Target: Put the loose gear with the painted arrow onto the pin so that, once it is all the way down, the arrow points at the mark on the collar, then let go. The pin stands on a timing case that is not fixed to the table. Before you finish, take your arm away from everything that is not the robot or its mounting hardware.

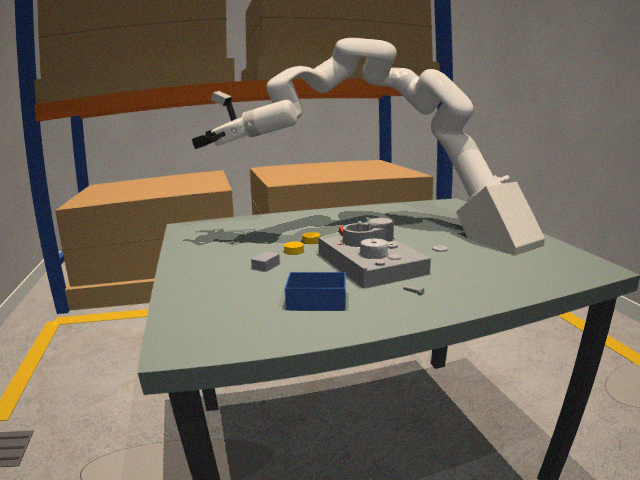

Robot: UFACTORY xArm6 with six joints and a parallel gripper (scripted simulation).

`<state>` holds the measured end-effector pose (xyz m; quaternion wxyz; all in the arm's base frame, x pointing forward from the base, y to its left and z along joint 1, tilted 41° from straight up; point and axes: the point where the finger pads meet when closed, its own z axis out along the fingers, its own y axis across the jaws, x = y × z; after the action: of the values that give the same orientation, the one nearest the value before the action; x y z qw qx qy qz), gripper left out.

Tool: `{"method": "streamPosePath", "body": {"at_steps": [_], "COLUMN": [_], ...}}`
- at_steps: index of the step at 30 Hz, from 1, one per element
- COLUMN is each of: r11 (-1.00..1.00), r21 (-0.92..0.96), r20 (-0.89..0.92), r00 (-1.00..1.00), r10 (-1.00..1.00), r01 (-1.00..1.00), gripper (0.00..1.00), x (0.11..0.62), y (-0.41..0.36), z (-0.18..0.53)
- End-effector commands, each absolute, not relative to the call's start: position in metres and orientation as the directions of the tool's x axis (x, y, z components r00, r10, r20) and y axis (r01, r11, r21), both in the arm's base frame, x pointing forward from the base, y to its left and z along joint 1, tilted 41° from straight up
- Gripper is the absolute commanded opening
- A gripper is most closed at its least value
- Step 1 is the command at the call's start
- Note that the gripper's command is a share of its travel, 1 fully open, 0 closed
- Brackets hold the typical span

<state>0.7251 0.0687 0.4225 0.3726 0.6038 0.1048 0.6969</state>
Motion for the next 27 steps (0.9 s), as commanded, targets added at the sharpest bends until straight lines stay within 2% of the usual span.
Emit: {"method": "streamPosePath", "body": {"at_steps": [1,20,27], "r11": [-0.701,-0.703,-0.726], "r21": [0.594,0.594,0.589], "r20": [0.764,0.766,0.802], "r00": [0.003,0.008,0.144], "r10": [0.645,0.643,0.58], "r01": [-0.394,-0.393,-0.354], "gripper": [1.0,1.0,1.0], "x": [0.725,0.725,0.713], "y": [0.07,0.071,0.094], "z": [0.425,0.423,0.362]}}
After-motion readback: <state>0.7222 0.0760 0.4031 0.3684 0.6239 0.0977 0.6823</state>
